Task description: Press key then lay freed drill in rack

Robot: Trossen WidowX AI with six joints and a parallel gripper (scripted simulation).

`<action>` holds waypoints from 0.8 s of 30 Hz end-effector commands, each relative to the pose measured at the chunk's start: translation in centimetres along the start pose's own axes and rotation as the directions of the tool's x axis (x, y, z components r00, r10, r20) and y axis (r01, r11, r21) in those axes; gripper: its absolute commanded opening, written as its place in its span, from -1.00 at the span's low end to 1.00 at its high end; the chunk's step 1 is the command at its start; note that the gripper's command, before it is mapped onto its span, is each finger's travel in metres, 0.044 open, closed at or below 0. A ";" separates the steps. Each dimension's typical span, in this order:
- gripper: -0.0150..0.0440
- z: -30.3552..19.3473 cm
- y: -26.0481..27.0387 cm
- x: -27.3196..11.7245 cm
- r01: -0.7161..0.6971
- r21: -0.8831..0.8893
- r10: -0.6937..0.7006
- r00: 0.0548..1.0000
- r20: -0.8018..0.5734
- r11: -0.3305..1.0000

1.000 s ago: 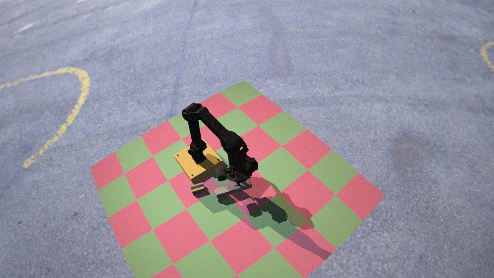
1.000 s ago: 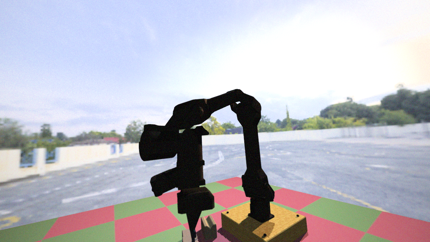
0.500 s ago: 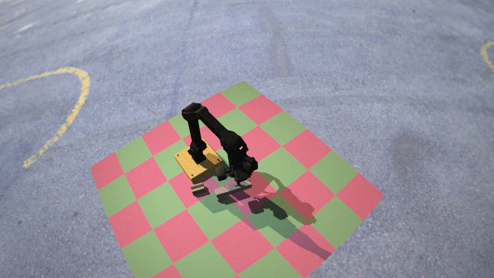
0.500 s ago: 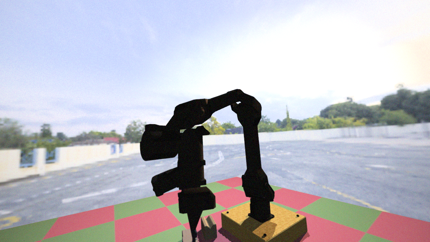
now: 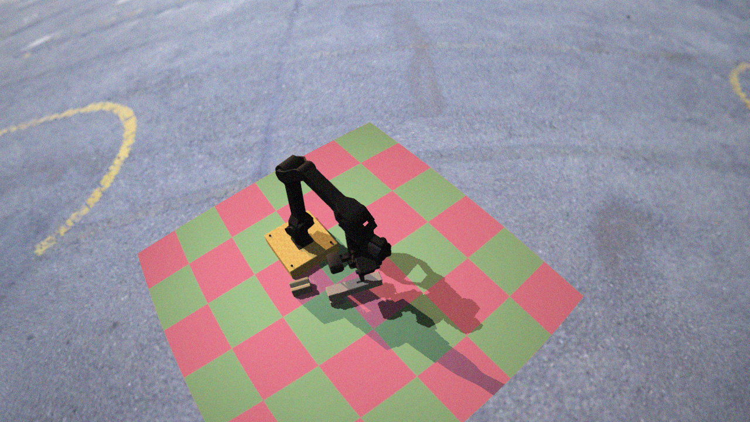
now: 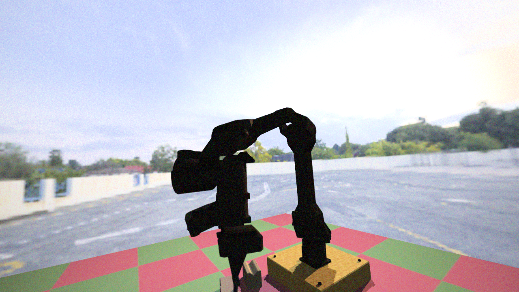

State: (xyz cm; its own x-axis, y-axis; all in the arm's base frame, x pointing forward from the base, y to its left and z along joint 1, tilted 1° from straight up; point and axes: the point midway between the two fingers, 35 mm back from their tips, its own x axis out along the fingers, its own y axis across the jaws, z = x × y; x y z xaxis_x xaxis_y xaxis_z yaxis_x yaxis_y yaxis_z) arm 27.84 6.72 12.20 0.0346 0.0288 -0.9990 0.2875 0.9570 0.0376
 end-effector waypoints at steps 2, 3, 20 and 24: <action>-0.49 0.0 0.0 0.5 0.000 0.004 0.000 1.000 -0.008 1.000; -0.49 0.1 0.0 0.5 0.000 0.004 0.000 1.000 -0.008 1.000; -0.49 0.2 0.0 1.2 0.000 0.004 0.000 1.000 -0.008 1.000; -0.49 0.1 0.0 1.3 0.000 0.004 0.000 1.000 -0.008 1.000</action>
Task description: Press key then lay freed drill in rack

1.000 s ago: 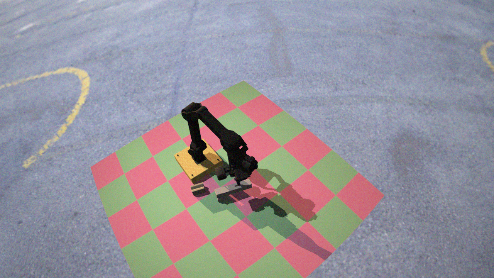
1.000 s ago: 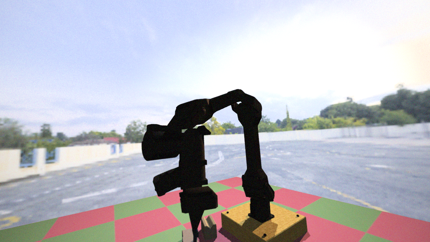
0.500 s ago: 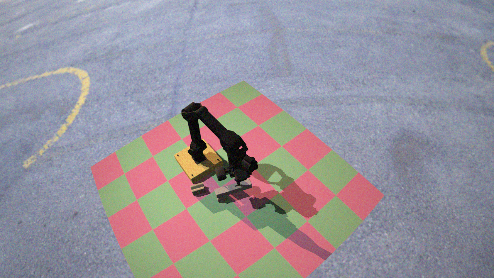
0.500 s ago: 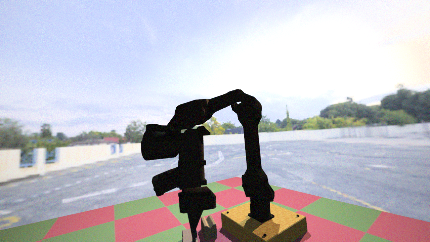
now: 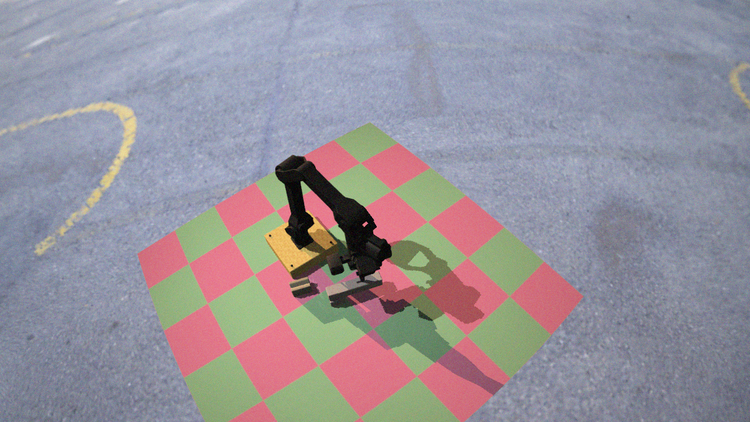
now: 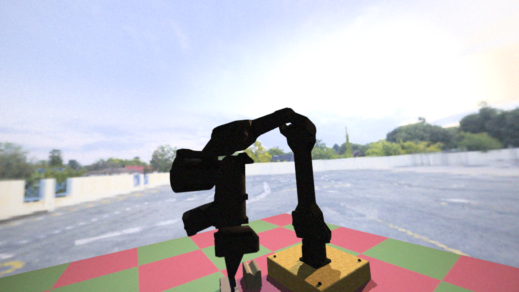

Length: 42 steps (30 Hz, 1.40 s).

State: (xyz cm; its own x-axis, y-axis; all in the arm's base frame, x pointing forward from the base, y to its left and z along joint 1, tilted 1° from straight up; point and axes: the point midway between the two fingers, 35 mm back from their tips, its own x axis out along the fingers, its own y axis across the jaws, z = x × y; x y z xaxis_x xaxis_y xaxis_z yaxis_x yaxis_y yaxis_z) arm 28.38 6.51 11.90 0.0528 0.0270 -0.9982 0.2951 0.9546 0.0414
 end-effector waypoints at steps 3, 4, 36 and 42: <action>-0.49 -0.5 0.0 1.1 0.003 -0.005 -0.003 1.000 -0.026 1.000; -0.49 -0.6 0.0 1.1 0.003 -0.005 -0.003 1.000 -0.026 1.000; -0.49 -0.9 0.1 2.3 0.003 -0.005 -0.003 1.000 -0.026 1.000; -0.49 -0.9 0.1 2.5 0.003 -0.005 -0.003 1.000 -0.026 1.000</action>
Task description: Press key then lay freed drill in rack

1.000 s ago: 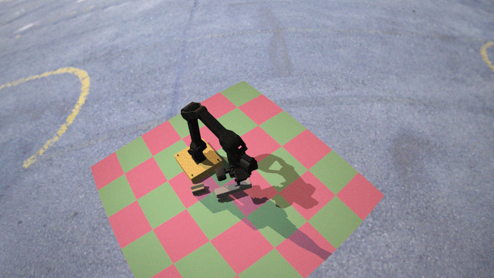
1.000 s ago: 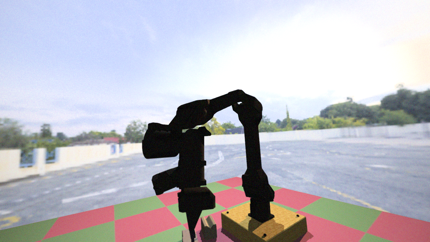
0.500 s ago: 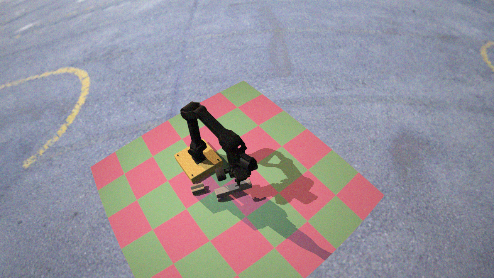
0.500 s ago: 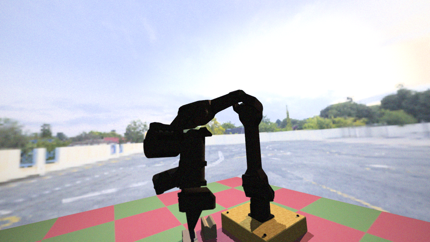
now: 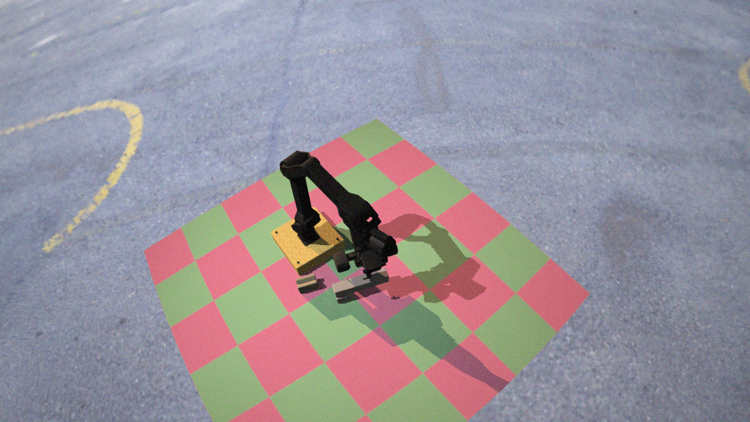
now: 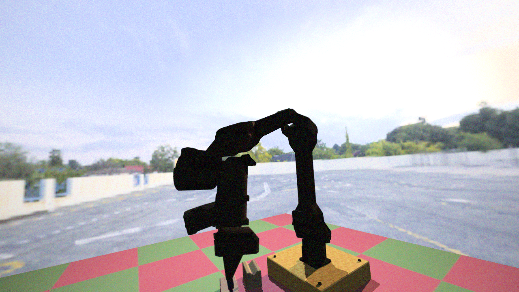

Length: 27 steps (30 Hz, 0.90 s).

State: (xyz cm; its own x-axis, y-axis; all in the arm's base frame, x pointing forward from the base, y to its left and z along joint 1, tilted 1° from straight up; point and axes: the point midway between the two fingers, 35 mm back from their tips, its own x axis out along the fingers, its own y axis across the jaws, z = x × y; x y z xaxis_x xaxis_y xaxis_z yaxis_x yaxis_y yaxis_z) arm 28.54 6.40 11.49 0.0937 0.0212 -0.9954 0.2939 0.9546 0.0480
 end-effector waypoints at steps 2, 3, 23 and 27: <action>-0.49 -1.1 0.1 2.1 0.010 -0.004 -0.010 0.998 -0.067 1.000; -0.49 -1.2 0.1 2.1 0.010 -0.004 -0.010 0.998 -0.067 1.000; -0.49 -1.3 0.2 2.7 0.010 -0.004 -0.010 0.998 -0.067 1.000; -0.49 -1.3 0.2 2.8 0.010 -0.004 -0.010 0.998 -0.067 1.000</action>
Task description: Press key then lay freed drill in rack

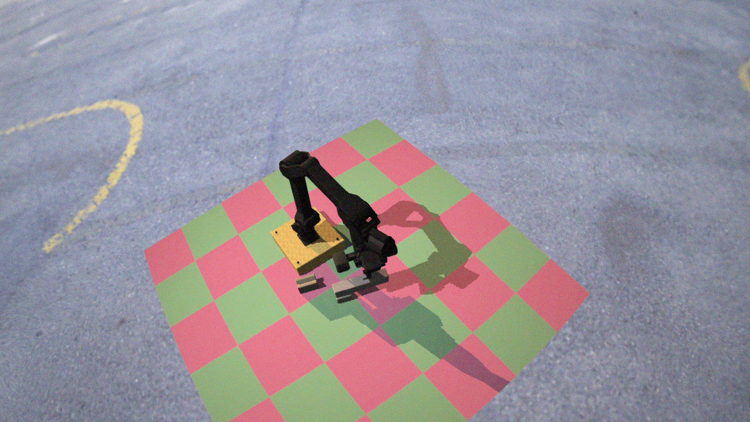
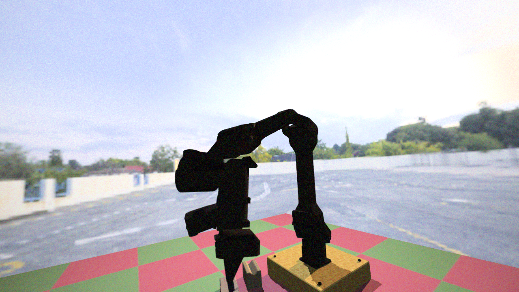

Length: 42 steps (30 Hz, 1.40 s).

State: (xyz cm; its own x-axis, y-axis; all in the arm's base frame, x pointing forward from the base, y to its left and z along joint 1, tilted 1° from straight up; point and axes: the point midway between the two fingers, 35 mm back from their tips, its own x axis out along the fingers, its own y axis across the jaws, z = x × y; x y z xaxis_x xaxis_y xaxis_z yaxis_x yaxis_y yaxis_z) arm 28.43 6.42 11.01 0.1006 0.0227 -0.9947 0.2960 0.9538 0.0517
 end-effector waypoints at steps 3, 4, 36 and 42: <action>-0.49 -1.2 0.2 2.4 0.013 -0.007 -0.014 0.997 -0.073 1.000; -0.49 -1.2 0.2 2.5 0.013 -0.007 -0.014 0.997 -0.073 1.000; 1.00 1.6 -9.5 0.8 -0.037 -0.774 -0.026 0.997 -0.069 0.632; 1.00 1.0 -12.8 2.4 -0.054 -0.930 -0.026 0.997 -0.068 0.362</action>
State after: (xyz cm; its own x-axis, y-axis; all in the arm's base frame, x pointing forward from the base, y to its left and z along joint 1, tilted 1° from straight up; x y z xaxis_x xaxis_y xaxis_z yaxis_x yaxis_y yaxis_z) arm 28.28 -1.05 11.45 0.0348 0.0188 -0.9992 -0.3727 0.9279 0.0044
